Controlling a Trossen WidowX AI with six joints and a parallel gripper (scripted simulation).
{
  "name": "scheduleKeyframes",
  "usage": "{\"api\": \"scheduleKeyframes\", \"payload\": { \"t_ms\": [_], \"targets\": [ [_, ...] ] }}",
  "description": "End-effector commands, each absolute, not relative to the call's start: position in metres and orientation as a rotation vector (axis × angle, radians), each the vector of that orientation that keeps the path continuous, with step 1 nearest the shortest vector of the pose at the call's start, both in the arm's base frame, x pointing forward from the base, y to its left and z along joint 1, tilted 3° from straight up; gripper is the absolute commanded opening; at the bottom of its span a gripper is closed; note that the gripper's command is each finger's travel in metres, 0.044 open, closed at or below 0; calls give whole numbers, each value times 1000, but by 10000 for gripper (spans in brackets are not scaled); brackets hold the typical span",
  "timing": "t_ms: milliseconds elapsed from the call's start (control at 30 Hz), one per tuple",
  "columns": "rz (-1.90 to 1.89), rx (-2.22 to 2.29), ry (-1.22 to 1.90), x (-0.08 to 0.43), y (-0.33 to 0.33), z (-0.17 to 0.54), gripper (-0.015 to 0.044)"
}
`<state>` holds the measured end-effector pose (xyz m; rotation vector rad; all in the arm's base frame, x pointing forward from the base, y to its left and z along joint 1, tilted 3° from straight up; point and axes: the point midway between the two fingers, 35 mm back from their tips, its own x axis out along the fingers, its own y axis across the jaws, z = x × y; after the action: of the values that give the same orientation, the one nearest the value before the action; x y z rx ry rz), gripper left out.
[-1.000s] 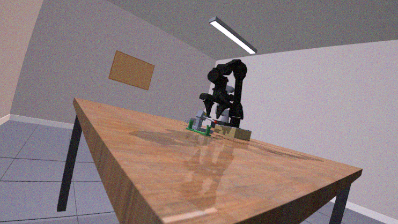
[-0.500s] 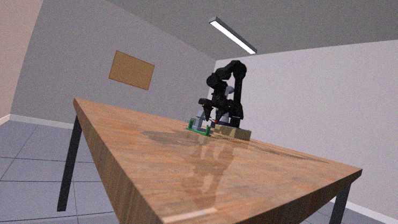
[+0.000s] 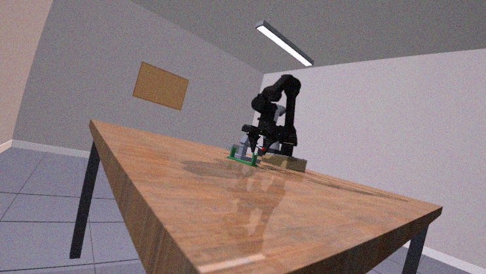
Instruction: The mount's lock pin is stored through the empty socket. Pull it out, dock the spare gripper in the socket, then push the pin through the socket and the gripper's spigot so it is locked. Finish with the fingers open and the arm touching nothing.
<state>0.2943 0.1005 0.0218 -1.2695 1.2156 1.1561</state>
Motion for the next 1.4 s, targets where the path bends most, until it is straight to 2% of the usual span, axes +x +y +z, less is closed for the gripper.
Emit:
{"api": "scheduleKeyframes", "payload": {
  "t_ms": [0,267,300,1367],
  "targets": [
    [1165,-1271,1213,293,101,21,221],
    [1165,-1271,1213,293,101,21,11],
    [1165,-1271,1213,293,101,21,0],
    [1242,-1154,1101,295,116,33,0]
  ]
}}
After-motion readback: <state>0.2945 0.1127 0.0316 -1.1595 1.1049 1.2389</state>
